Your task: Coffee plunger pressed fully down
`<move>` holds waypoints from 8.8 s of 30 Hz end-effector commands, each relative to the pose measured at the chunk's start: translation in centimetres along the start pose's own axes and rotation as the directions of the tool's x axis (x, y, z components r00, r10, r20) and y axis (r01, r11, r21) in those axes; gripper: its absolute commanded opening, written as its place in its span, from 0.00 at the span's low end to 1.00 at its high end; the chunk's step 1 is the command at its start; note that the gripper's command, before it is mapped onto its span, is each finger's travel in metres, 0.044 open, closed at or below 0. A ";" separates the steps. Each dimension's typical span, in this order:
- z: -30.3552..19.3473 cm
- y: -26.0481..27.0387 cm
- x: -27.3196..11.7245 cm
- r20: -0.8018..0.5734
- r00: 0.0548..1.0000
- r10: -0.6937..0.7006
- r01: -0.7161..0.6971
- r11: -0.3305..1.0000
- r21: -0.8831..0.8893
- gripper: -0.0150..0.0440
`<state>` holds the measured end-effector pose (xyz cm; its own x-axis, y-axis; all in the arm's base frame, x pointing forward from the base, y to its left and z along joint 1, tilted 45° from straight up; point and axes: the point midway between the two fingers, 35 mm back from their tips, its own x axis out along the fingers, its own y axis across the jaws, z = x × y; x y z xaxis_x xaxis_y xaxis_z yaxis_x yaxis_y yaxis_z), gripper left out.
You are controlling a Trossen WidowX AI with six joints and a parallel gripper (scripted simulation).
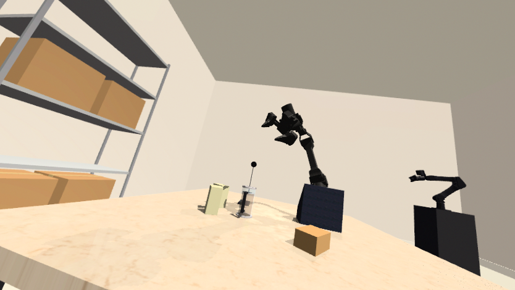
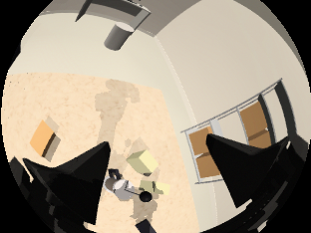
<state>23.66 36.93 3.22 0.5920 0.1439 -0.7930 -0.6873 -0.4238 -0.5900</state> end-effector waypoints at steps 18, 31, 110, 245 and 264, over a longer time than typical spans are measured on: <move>-15.4 4.4 1.8 -0.279 0.927 -0.252 0.365 0.424 0.829 1.00; -15.7 3.9 2.9 -0.278 0.927 -0.251 0.364 0.425 0.829 1.00; -19.8 6.5 9.6 -0.279 0.927 -0.251 0.365 0.426 0.828 0.45; -21.0 5.0 14.2 -0.281 0.924 -0.258 0.370 0.426 0.826 0.45; -20.7 4.5 14.2 -0.277 0.922 -0.269 0.371 0.421 0.828 0.45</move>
<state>37.67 18.54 -7.53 0.8475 -0.0010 -0.5308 -0.4181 0.6149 -0.6687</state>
